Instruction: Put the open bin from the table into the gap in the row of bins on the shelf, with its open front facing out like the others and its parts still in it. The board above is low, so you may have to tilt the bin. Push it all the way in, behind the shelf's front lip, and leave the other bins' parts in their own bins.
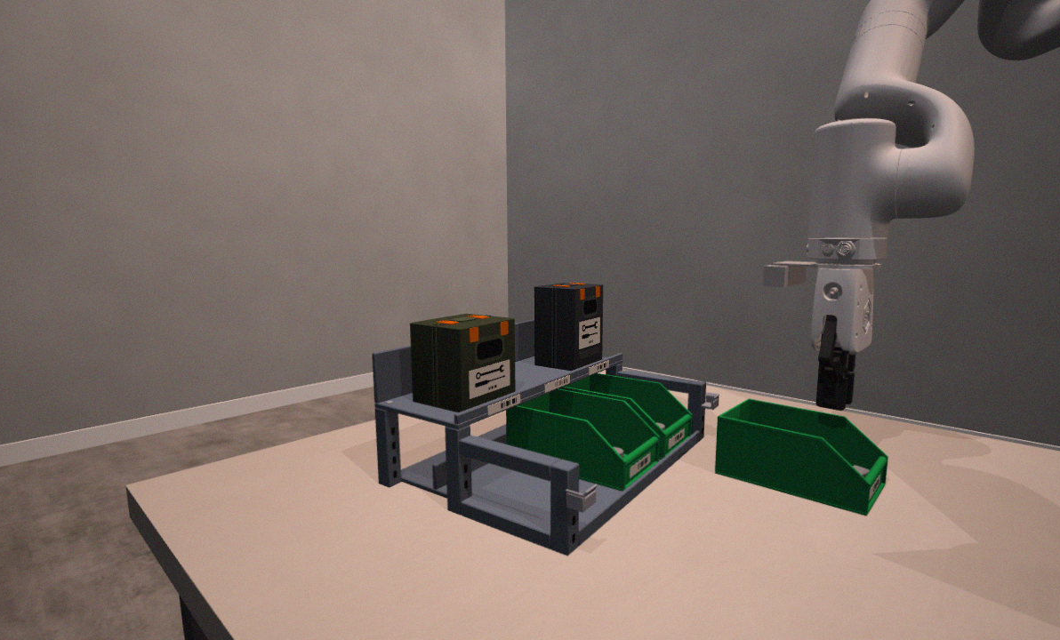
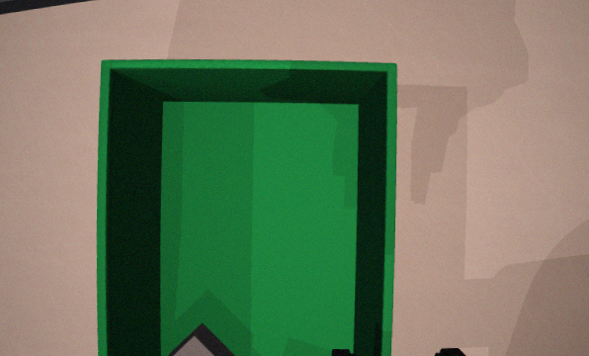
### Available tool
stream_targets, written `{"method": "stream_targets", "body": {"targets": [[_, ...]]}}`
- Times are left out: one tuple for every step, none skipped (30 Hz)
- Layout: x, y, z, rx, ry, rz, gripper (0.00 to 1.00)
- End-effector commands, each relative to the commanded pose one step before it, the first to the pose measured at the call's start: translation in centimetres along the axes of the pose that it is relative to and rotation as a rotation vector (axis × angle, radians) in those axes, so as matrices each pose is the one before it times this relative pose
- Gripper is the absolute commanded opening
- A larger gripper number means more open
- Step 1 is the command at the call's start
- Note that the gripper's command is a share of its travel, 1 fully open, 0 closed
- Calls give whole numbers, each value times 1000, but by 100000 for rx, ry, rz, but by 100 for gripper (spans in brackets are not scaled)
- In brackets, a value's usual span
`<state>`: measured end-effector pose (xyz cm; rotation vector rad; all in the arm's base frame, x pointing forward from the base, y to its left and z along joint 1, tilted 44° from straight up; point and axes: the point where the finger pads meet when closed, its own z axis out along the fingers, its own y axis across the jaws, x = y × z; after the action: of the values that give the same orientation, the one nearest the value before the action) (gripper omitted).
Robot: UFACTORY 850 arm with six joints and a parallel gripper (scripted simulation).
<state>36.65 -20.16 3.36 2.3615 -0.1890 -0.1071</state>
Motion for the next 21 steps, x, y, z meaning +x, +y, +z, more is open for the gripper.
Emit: {"method": "stream_targets", "body": {"targets": [[55,-3,-41,14,112,35,29],[0,0,-23,0,-1,-1,29],[1,0,-24,0,0,0,29],[1,0,-24,0,0,0,29],[1,0,-24,0,0,0,29],[1,0,-24,0,0,0,29],[0,0,0,0,0,0,29],[0,0,0,0,0,0,29],[0,0,0,0,0,0,29],[0,0,0,0,0,0,29],[0,0,0,0,0,0,29],[0,0,0,0,0,0,29],[0,0,0,0,0,0,29],[0,0,0,0,0,0,29],[0,0,0,0,0,0,29],[0,0,0,0,0,0,29],[0,0,0,0,0,0,29],[0,0,0,0,0,0,29],[0,0,201,0,-1,0,29],[0,0,200,0,0,0,29],[0,0,200,0,0,0,29]]}}
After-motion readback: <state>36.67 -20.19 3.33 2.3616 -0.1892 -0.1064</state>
